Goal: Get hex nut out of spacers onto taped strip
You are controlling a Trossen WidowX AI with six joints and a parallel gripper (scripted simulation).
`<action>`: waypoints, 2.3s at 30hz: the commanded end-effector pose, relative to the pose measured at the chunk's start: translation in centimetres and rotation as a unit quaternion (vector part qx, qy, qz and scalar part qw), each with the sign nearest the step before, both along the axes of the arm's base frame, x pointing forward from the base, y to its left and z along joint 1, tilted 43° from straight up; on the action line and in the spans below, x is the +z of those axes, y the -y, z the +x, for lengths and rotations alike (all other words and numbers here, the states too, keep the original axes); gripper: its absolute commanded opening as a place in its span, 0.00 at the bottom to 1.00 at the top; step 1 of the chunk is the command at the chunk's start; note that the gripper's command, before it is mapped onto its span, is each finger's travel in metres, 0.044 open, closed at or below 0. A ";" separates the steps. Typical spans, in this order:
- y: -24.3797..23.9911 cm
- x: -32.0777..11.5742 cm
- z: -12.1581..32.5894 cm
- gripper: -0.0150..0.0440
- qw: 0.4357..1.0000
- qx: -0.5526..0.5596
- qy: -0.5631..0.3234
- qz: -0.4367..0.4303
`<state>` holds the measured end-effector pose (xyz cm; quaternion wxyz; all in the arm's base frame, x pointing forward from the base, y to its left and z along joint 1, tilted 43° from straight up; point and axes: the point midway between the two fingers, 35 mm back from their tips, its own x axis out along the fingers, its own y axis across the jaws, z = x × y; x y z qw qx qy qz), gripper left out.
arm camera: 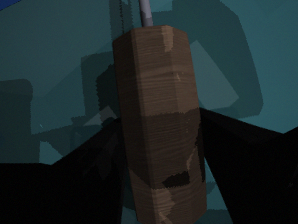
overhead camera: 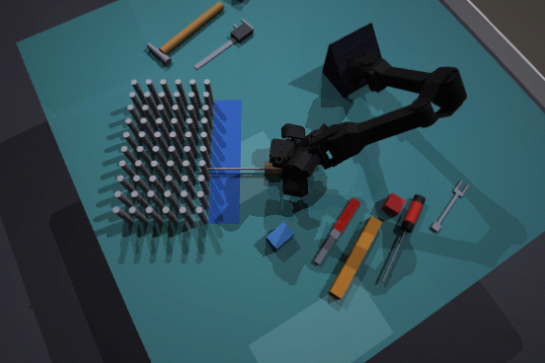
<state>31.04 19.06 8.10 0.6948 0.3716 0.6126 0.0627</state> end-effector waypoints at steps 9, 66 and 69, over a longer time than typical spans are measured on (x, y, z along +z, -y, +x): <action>-0.1 0.3 -0.8 0.25 1.000 -0.003 -0.001 0.000; 0.4 2.3 -2.4 0.25 1.000 -0.001 0.000 0.001; 0.6 2.4 -2.3 0.25 1.000 -0.001 0.000 0.001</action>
